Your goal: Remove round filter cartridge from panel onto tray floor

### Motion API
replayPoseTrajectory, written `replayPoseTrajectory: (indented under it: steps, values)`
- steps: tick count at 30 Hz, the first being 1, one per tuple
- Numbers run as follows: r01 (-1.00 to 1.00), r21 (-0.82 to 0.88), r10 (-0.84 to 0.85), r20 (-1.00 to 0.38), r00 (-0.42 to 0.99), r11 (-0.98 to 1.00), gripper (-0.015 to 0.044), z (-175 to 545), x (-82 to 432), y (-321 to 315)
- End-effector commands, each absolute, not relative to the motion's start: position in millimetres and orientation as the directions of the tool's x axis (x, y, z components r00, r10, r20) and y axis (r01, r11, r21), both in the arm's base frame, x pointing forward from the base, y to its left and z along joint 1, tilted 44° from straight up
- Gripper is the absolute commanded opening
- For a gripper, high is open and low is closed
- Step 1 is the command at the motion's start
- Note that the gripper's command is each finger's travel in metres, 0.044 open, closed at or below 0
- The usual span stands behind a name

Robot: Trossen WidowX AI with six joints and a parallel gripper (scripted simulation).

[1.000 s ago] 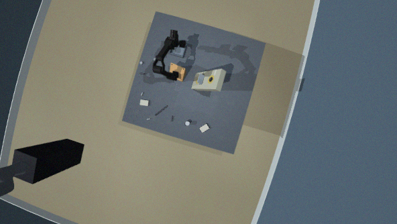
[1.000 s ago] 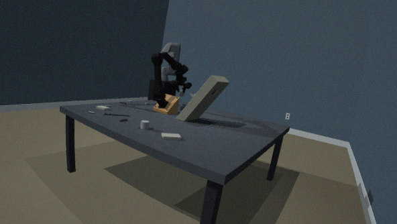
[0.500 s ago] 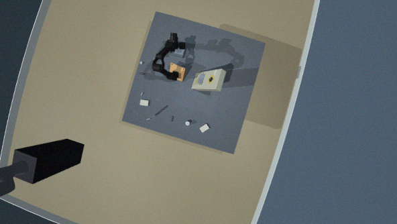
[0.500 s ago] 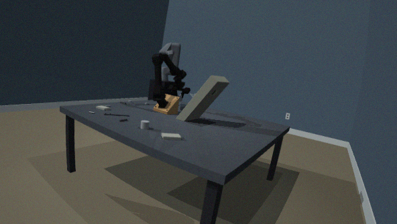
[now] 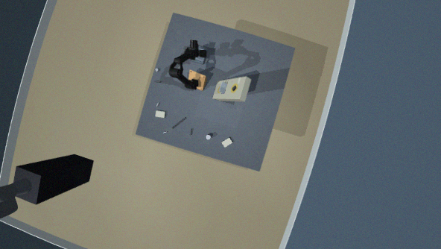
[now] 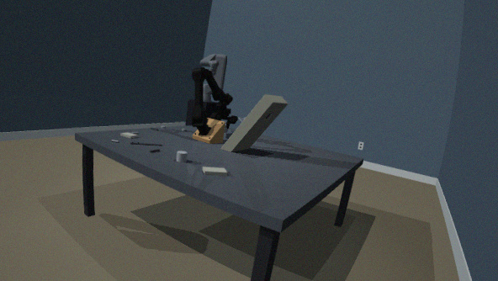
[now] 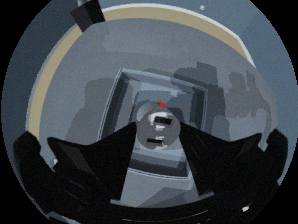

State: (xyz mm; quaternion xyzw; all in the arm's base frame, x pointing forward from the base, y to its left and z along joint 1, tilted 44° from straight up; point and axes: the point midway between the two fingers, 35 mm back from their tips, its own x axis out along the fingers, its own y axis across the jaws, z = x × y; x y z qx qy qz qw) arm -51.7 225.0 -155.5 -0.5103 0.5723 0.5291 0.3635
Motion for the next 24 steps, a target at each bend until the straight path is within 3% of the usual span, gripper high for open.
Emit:
replayPoseTrajectory:
  steps: [1, 12, 24]
  values:
    - [-0.969, 0.235, -0.201, -0.956, -0.215, -0.080, 0.0157, -155, -52, 225]
    - [-0.969, 0.235, -0.201, -0.956, -0.215, -0.080, 0.0440, -155, -52, 225]
    - [-0.969, 0.234, -0.200, -0.956, -0.214, -0.080, 0.0440, -103, -43, 272]
